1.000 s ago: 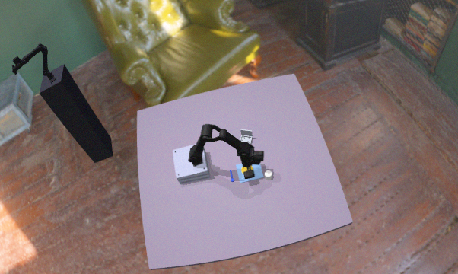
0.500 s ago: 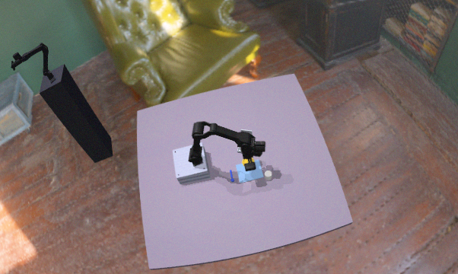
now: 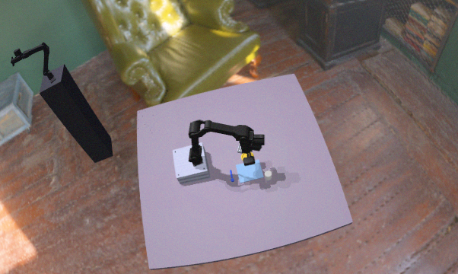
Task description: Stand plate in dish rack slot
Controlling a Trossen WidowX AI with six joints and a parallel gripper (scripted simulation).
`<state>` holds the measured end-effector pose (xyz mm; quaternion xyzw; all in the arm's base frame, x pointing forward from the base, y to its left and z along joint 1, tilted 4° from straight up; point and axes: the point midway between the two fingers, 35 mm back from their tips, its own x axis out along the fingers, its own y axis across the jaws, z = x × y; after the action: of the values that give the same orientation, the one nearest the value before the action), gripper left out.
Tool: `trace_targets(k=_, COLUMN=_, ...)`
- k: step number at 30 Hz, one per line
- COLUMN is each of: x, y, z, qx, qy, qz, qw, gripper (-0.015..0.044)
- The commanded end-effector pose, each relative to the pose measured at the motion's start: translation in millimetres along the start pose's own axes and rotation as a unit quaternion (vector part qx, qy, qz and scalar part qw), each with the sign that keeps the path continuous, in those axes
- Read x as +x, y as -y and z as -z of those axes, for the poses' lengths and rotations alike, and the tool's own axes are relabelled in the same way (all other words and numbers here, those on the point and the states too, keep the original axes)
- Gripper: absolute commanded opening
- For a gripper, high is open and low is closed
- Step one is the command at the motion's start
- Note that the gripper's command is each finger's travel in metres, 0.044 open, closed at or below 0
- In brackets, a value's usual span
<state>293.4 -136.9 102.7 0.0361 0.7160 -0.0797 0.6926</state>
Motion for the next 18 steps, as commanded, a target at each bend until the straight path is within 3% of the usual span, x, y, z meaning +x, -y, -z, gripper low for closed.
trace_targets(k=1, x=-6.7, y=-6.0, z=1.0, qx=0.012, qy=0.005, qz=0.002, qw=1.000, gripper=0.0000)
trace_targets(k=12, x=-4.4, y=-100.6, z=31.5, qx=0.189, qy=0.003, qz=-0.002, qw=0.982, gripper=0.0000)
trace_targets(k=18, x=-4.1, y=-105.6, z=34.3, qx=0.200, qy=0.003, qz=-0.003, qw=0.980, gripper=0.0000)
